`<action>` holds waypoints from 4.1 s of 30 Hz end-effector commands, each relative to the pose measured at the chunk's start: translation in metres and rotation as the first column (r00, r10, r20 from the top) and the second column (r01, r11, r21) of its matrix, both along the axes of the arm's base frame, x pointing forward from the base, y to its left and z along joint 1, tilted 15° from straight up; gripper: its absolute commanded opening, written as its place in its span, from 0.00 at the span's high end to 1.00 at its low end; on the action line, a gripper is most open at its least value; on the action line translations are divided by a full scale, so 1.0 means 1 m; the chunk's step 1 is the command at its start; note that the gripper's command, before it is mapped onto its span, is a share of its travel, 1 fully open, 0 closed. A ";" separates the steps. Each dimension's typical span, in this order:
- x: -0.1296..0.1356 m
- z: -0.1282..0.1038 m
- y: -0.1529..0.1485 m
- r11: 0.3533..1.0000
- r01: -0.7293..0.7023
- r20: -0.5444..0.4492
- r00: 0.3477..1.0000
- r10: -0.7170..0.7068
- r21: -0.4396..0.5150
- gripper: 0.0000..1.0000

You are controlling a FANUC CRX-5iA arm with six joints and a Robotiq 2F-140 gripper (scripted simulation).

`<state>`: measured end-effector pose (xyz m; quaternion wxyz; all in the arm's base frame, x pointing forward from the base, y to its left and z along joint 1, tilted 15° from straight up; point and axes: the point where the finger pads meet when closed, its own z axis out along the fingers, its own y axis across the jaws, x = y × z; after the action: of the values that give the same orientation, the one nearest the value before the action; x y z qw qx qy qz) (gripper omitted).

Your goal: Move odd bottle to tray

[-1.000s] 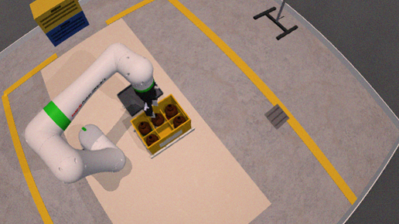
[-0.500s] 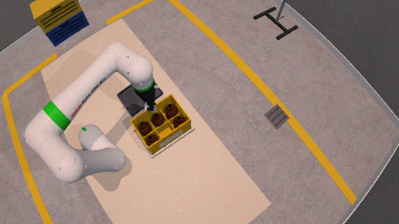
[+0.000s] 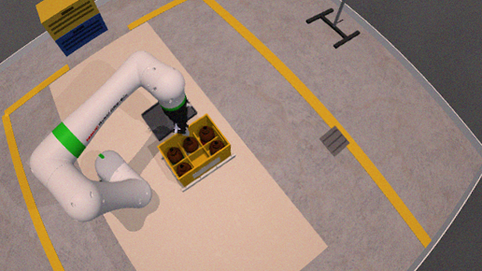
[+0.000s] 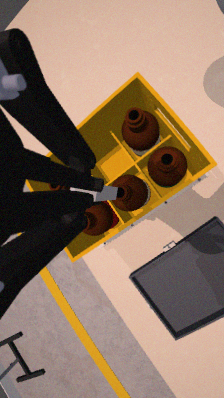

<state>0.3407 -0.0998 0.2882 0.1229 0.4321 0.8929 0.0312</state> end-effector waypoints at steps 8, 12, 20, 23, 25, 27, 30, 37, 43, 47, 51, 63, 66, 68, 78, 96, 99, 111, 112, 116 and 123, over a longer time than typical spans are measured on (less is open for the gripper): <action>0.000 0.001 0.000 1.000 0.000 0.001 1.000 0.000 0.000 0.90; 0.000 0.001 0.000 1.000 0.000 0.001 1.000 0.000 0.000 0.90; 0.038 0.016 -0.037 1.000 0.000 -0.002 1.000 0.000 0.000 0.90; 0.060 0.022 -0.066 1.000 0.000 -0.001 1.000 0.000 0.000 0.90; 0.068 0.024 -0.079 1.000 0.000 0.000 1.000 0.000 0.000 0.90; 0.076 0.025 -0.092 1.000 0.000 0.001 1.000 0.000 0.000 0.90; 0.078 0.025 -0.096 1.000 0.000 0.001 1.000 0.000 0.000 0.90; 0.078 0.025 -0.096 1.000 0.000 0.001 1.000 0.000 0.000 0.56; 0.078 0.025 -0.096 1.000 0.000 0.001 1.000 0.000 0.000 0.56; 0.078 0.025 -0.096 1.000 0.000 0.001 1.000 0.000 0.000 0.56; 0.078 0.025 -0.096 1.000 0.000 0.001 1.000 0.000 0.000 0.56; 0.078 0.025 -0.096 1.000 0.000 0.001 1.000 0.000 0.000 0.56; 0.078 0.025 -0.096 1.000 0.000 0.001 1.000 0.000 0.000 0.56; 0.078 0.025 -0.096 1.000 0.000 0.001 1.000 0.000 0.000 0.56; 0.078 0.024 -0.096 1.000 0.000 0.001 1.000 0.000 0.000 0.56; 0.081 0.011 -0.096 1.000 0.000 0.001 1.000 0.000 0.000 0.56; 0.082 0.007 -0.097 1.000 0.000 0.001 1.000 0.000 0.000 0.56; 0.086 -0.005 -0.097 1.000 0.000 0.001 1.000 0.000 0.000 0.56; 0.086 -0.007 -0.097 1.000 0.000 0.001 1.000 0.000 0.000 0.56; 0.087 -0.011 -0.097 1.000 0.000 0.001 1.000 0.000 0.000 0.56; 0.088 -0.014 -0.098 1.000 0.000 0.001 1.000 0.000 0.000 0.56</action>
<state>0.4285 -0.1972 0.2738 0.1227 0.4321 0.8929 0.0313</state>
